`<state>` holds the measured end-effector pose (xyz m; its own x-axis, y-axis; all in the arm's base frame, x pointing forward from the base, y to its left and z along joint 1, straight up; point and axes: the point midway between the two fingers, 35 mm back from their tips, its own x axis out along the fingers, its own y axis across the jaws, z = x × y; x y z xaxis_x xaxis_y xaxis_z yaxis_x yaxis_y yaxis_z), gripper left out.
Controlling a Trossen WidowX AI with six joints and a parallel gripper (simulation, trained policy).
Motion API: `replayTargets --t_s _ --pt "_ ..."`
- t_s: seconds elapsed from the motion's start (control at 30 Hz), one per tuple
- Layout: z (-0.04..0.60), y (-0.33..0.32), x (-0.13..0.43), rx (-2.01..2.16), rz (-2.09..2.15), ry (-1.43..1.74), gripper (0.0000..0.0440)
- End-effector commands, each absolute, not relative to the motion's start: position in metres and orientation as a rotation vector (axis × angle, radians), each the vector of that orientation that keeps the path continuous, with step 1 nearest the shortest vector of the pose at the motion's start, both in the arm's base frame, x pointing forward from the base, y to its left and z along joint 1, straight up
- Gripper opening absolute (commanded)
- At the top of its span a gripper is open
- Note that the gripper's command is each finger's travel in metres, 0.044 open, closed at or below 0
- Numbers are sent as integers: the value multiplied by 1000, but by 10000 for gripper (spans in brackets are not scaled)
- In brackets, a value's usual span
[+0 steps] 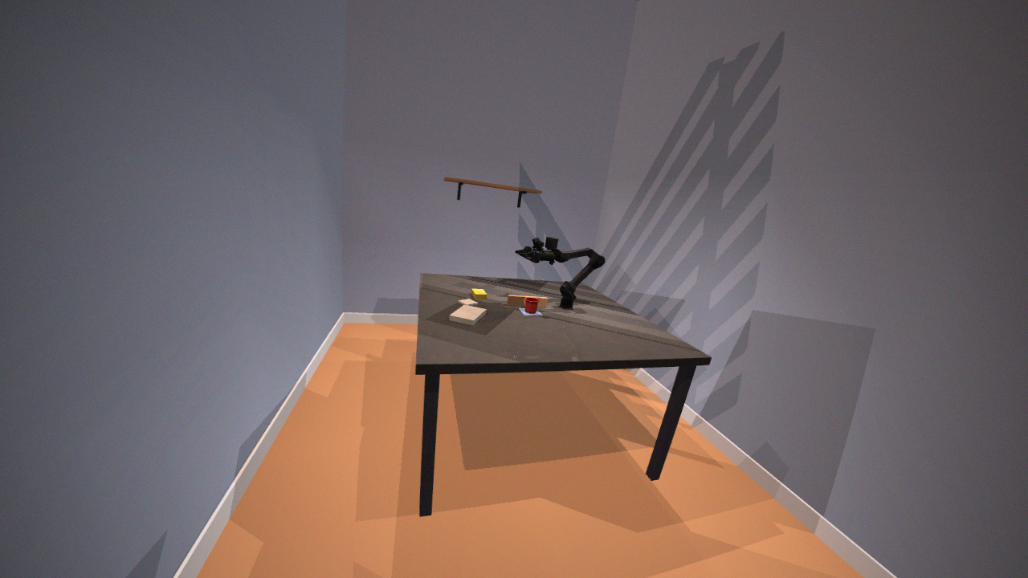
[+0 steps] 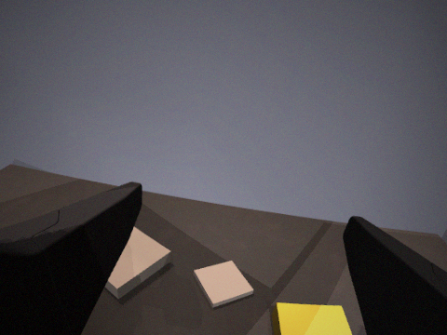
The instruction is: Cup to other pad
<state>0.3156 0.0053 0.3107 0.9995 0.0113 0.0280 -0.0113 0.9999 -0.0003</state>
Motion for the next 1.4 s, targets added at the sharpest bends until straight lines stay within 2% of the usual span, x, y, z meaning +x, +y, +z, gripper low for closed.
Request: replayTargets --t_s 0.0,0.43,0.5,0.6,0.77,0.83,1.37 --pt "311 6 316 -1 14 -28 374" --pt "312 14 316 14 40 41 34" --pt "311 15 317 23 42 61 0" --pt "310 19 319 40 51 87 29" --pt "312 25 321 78 68 131 124" --pt "312 28 322 94 75 150 140" --pt "309 50 327 231 111 336 110"
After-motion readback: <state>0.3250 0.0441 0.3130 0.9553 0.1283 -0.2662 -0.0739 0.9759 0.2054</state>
